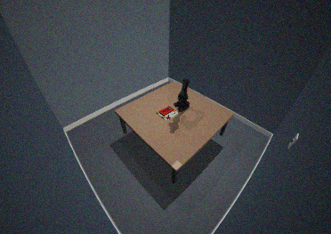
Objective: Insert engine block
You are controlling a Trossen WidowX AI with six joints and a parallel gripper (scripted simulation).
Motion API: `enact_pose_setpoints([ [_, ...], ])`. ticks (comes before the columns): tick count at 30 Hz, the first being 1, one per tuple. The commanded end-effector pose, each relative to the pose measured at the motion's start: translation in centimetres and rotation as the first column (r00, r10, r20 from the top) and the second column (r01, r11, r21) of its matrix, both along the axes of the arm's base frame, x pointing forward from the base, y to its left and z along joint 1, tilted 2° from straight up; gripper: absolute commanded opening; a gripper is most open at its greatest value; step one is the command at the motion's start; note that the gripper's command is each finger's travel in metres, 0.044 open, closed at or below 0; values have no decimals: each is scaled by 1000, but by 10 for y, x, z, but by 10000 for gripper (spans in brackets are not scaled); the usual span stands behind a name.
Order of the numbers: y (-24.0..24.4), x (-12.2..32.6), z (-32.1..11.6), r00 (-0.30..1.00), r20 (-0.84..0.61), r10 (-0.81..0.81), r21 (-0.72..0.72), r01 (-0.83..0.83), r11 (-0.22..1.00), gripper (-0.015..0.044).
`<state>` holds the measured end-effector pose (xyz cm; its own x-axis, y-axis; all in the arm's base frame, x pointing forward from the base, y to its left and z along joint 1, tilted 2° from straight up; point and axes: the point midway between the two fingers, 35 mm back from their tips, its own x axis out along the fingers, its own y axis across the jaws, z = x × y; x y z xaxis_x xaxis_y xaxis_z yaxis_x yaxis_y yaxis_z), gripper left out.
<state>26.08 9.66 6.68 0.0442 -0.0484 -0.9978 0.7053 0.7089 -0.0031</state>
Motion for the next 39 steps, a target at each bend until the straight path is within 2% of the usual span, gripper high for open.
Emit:
enact_pose_setpoints([
  [1,2,-3,0,999,50,2,-54,1,999,0],
  [12,10,-12,-7,959,280,42,-304,47,952,0],
  [22,16,-19,-13,872,472,127,-487,138,863,0],
  [25,19,-20,-13,839,521,159,-516,160,842,0],
  [39,22,-23,-29,796,571,202,-564,201,801,0],
])
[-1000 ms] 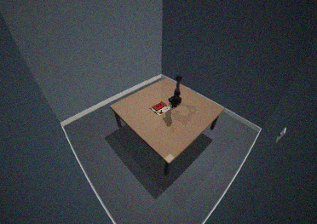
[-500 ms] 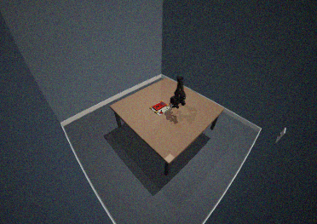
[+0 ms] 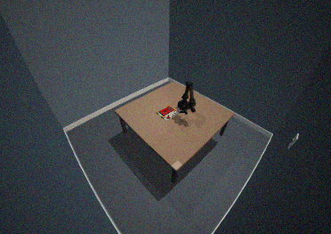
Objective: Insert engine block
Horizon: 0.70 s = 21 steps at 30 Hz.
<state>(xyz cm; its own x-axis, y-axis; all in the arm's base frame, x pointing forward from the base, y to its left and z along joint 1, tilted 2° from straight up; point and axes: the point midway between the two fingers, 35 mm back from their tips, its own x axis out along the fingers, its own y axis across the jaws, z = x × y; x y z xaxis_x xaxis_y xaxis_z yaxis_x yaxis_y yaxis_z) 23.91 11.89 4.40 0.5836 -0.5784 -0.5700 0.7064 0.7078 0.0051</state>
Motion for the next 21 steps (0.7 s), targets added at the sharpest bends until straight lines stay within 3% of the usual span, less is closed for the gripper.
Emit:
enact_pose_setpoints([
  [1,-1,-1,-8,1000,20,1,-26,-1,1000,0],
  [21,-1,-2,-48,1000,20,1,-27,-1,1000,0],
])
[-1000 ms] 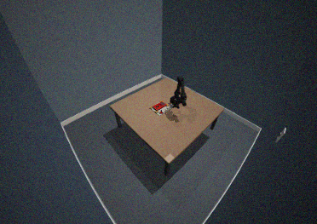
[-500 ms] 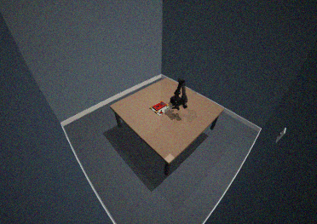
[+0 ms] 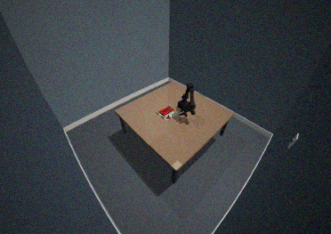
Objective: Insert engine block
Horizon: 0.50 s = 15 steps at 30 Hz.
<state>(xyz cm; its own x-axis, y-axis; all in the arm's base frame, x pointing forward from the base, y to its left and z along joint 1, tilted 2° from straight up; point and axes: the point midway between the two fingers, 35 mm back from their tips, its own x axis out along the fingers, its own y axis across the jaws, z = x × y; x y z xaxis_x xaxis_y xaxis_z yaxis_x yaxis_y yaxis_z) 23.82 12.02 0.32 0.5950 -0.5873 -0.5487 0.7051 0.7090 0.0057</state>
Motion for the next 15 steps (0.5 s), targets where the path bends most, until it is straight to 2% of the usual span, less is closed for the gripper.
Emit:
enact_pose_setpoints([
  [1,-2,-1,-9,1000,1,-1,-9,1,1000,0],
  [15,-2,-1,-35,1000,1,-1,-9,1,1000,0],
])
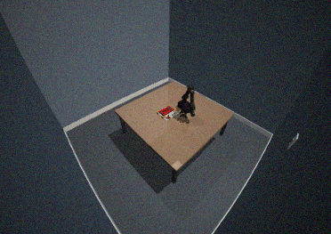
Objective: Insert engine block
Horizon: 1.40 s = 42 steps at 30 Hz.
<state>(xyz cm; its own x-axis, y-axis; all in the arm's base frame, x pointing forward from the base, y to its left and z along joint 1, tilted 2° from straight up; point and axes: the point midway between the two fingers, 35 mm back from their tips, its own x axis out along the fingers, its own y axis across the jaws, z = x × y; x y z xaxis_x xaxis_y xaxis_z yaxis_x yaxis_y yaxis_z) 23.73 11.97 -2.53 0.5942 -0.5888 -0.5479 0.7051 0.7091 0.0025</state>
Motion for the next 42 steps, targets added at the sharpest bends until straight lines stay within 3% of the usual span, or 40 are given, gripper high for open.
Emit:
enact_pose_setpoints([
  [1,-1,-1,-9,1000,2,-1,-6,1,1000,0],
  [15,-1,-1,-35,1000,2,-1,-7,1,1000,0],
  [42,-1,1,-31,1000,2,-1,-7,1,1000,0],
])
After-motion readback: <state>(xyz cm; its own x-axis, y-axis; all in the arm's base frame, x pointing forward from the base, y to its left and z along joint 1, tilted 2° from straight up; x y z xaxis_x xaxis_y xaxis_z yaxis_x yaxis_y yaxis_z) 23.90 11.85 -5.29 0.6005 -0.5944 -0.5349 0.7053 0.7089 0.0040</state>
